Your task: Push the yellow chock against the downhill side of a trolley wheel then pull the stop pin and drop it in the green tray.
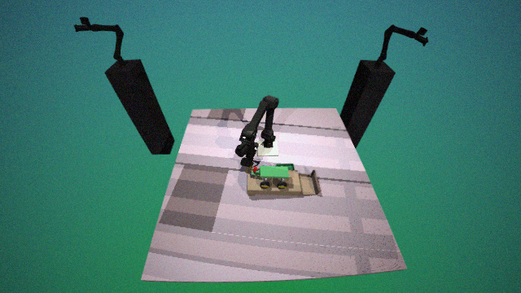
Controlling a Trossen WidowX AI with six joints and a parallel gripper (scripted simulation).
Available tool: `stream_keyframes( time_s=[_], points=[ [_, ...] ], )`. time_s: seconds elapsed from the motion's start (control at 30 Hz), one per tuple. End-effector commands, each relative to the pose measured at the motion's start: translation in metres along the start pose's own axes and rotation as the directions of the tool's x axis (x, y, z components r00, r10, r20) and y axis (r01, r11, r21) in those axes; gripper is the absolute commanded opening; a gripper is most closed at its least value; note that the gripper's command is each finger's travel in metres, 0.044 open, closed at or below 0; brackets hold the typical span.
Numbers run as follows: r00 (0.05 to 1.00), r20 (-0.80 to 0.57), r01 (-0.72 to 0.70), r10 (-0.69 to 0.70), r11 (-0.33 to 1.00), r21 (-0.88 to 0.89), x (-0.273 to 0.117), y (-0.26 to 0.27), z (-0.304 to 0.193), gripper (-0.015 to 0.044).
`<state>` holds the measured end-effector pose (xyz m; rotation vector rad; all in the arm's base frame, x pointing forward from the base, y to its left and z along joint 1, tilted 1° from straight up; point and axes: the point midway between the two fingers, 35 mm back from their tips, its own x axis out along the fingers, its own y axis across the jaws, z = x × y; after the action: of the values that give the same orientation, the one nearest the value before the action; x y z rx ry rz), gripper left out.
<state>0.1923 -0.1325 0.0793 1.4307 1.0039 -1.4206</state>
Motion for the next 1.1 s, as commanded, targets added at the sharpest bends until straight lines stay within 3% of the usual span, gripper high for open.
stream_keyframes(
  time_s=[0.0, 0.63, 0.77, 1.07],
  points=[
    [1.000, 0.000, 0.014, -0.014, 1.000, -0.003, 0.008, -0.003, 0.000, 0.0190],
    [1.000, 0.000, 0.014, -0.014, 1.000, -0.003, 0.025, -0.004, 0.000, 0.0190],
    [1.000, -0.001, 0.003, -0.003, 1.000, 0.000, 0.022, -0.001, 0.000, 0.0085],
    [1.000, -0.001, 0.003, -0.003, 1.000, 0.000, 0.022, -0.001, 0.000, 0.0025]
  ],
)
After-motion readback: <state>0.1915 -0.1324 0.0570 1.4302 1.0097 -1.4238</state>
